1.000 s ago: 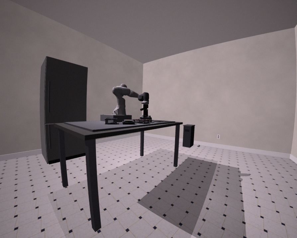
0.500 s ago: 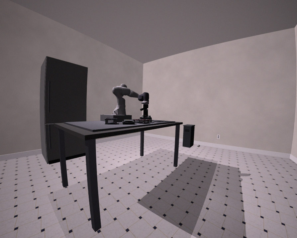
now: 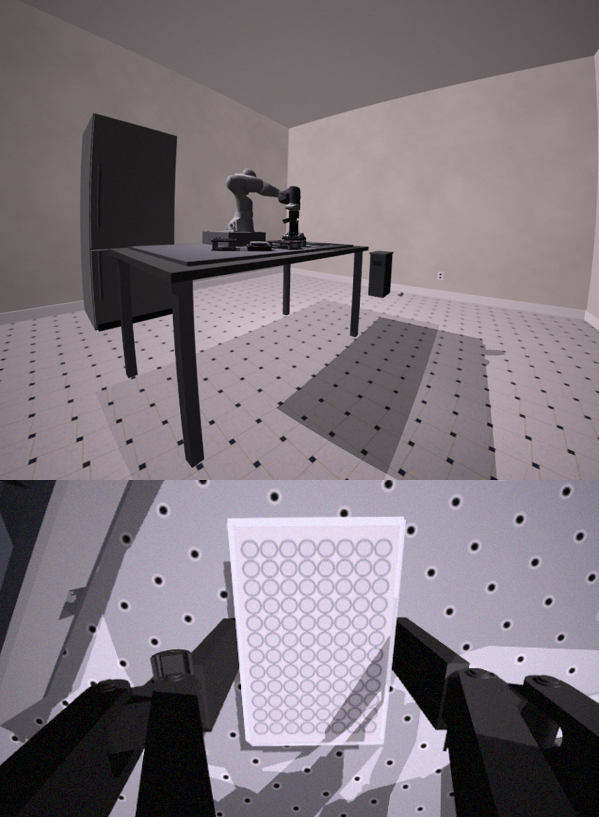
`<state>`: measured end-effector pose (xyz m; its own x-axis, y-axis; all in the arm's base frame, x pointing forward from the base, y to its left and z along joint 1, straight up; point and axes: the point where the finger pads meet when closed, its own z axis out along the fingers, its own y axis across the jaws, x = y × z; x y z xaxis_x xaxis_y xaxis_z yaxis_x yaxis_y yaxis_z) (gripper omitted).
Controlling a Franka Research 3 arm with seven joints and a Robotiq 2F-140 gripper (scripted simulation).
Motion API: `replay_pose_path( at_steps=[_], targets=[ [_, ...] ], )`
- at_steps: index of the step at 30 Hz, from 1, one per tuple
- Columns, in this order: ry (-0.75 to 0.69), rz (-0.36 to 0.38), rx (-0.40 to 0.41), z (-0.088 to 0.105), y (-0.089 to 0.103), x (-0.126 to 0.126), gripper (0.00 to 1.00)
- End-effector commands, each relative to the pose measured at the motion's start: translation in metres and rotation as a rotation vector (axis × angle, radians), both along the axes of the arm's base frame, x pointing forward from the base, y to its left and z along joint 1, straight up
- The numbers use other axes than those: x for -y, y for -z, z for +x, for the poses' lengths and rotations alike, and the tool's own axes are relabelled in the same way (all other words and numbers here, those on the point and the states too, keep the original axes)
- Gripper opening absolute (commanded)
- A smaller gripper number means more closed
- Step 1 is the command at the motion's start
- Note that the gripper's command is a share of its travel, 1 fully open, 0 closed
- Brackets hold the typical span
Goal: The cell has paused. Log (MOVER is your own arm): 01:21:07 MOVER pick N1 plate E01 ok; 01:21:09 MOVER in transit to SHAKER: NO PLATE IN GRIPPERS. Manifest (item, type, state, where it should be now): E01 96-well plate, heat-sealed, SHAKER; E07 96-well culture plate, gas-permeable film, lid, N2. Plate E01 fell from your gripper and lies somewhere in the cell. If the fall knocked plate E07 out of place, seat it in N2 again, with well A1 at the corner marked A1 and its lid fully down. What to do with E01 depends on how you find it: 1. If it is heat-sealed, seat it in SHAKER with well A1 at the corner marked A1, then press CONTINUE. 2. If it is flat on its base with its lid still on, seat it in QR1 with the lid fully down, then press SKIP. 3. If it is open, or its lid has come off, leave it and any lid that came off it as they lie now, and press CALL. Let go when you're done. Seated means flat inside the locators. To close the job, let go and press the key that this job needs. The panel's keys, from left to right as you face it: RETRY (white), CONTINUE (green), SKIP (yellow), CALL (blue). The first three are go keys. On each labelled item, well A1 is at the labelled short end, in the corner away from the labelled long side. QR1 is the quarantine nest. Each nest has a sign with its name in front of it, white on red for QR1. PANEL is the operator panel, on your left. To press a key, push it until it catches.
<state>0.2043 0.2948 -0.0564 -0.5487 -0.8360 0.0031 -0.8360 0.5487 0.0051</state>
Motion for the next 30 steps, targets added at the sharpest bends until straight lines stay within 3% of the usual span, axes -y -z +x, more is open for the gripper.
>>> replay_pose_path(
  at_steps=[1,30],
  targets=[
    [-0.007,0.001,0.001,0.0002,0.0009,-0.0005,0.1],
    [-0.007,0.001,0.001,0.0002,-0.0085,-0.0005,0.1]
  ],
)
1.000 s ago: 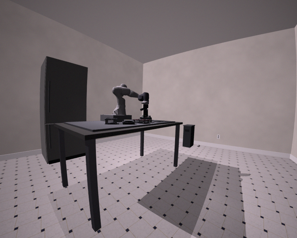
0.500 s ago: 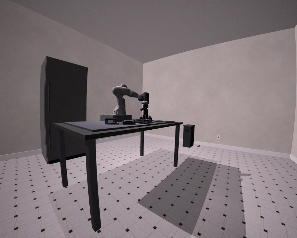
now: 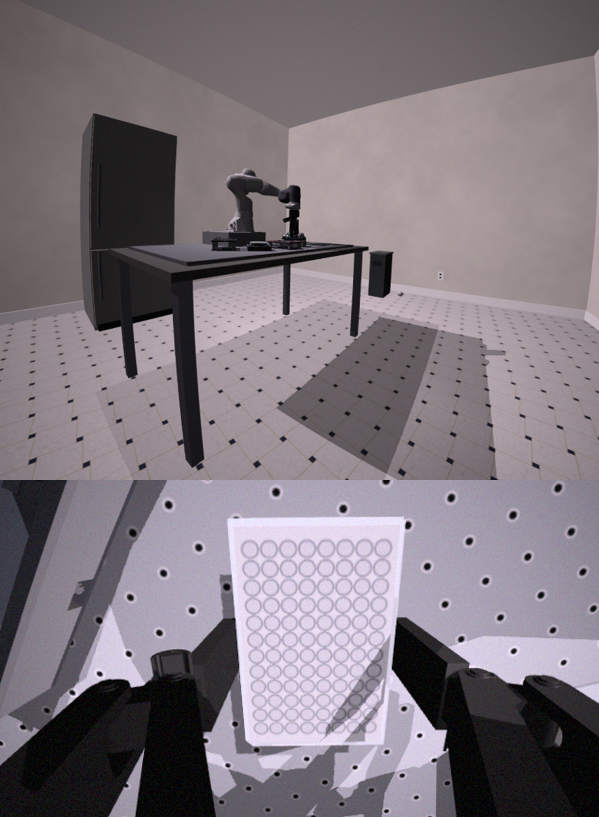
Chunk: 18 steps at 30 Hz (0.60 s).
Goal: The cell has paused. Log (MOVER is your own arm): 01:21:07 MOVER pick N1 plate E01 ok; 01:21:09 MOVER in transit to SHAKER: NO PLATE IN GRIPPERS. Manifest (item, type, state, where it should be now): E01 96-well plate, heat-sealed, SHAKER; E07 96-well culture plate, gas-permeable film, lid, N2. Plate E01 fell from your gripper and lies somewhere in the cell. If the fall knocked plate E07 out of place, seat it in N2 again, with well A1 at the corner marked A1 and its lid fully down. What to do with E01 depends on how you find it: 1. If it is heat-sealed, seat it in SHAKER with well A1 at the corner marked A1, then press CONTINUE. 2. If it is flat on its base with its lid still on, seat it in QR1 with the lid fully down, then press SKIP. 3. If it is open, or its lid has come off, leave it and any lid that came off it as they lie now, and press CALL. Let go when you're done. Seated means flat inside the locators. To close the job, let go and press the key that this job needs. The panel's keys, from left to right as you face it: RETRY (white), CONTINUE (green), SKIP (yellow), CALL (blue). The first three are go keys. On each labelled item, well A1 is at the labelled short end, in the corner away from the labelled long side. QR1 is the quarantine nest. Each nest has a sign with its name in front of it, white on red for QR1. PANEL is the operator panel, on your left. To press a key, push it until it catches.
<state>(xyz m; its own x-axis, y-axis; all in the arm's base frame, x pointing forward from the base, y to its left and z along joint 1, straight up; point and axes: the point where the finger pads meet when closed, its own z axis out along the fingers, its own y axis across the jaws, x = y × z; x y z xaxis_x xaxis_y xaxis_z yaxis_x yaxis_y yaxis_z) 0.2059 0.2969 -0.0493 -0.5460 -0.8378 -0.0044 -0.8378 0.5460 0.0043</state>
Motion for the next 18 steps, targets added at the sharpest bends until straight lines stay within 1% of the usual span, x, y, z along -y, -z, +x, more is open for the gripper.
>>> replay_pose_path(
  at_steps=[1,18],
  targets=[
    [-0.003,-0.005,-0.004,-0.0014,-0.0021,0.0016,0.1],
    [-0.003,-0.005,-0.004,-0.0014,-0.0099,0.0016,0.1]
  ],
)
